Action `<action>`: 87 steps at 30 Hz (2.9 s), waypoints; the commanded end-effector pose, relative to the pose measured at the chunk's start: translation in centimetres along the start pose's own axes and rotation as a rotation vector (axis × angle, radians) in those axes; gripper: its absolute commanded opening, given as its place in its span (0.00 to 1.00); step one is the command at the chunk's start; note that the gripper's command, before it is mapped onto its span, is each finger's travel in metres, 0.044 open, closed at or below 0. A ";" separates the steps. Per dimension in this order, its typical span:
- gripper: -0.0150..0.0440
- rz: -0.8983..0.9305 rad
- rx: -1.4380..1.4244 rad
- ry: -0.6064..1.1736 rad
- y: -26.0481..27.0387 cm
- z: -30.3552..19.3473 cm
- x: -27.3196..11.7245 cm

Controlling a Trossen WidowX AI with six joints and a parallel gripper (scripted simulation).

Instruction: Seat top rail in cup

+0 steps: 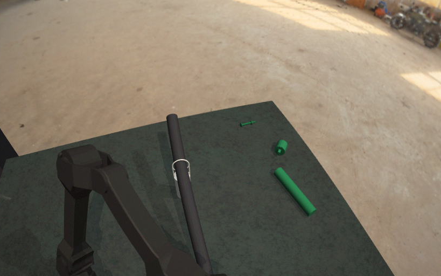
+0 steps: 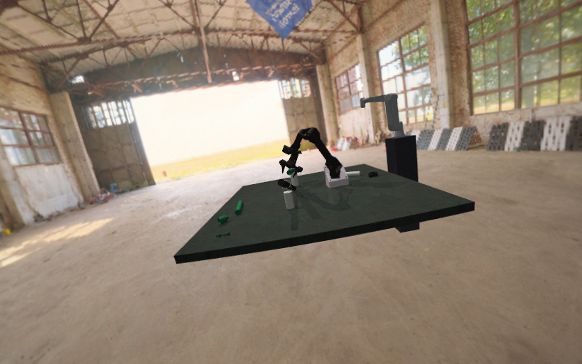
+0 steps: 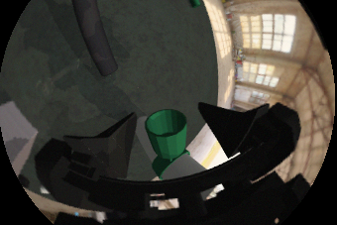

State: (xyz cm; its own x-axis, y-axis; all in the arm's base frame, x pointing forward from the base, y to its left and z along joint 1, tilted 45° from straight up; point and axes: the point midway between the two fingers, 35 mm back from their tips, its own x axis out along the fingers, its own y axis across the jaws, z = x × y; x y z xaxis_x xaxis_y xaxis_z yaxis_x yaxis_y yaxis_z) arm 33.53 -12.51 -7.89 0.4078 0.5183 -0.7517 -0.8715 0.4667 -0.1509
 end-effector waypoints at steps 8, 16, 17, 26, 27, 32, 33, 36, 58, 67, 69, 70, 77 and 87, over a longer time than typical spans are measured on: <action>0.73 0.007 0.013 -0.006 0.4 -0.1 0.6; 0.44 0.007 0.013 -0.006 0.4 -0.1 0.6; 0.43 0.007 0.013 -0.006 0.4 -0.1 0.6; 0.25 0.007 -0.041 -0.036 0.9 -0.1 0.3; 0.25 0.006 -0.047 -0.040 1.0 -0.1 0.2; 0.25 0.006 -0.077 -0.057 1.2 -0.1 0.1; 0.25 0.006 -0.080 -0.059 1.3 -0.1 0.1; 0.25 0.006 -0.100 -0.070 1.5 -0.2 0.0; 0.25 0.006 -0.220 -0.139 2.5 -0.4 -0.7; 0.25 0.007 -0.185 -0.119 2.2 -0.3 -0.5; 0.25 0.007 -0.178 -0.115 2.2 -0.3 -0.5; 0.25 0.007 -0.178 -0.115 2.2 -0.3 -0.5; 0.25 0.006 -0.204 -0.130 2.4 -0.4 -0.6; 0.25 0.007 -0.202 -0.130 2.4 -0.4 -0.6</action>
State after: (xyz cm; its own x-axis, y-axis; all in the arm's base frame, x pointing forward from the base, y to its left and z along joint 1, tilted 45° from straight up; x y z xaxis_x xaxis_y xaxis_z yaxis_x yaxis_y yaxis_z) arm 31.06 -11.94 -8.05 0.4216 0.6152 -0.6661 -0.9060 0.3162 -0.2815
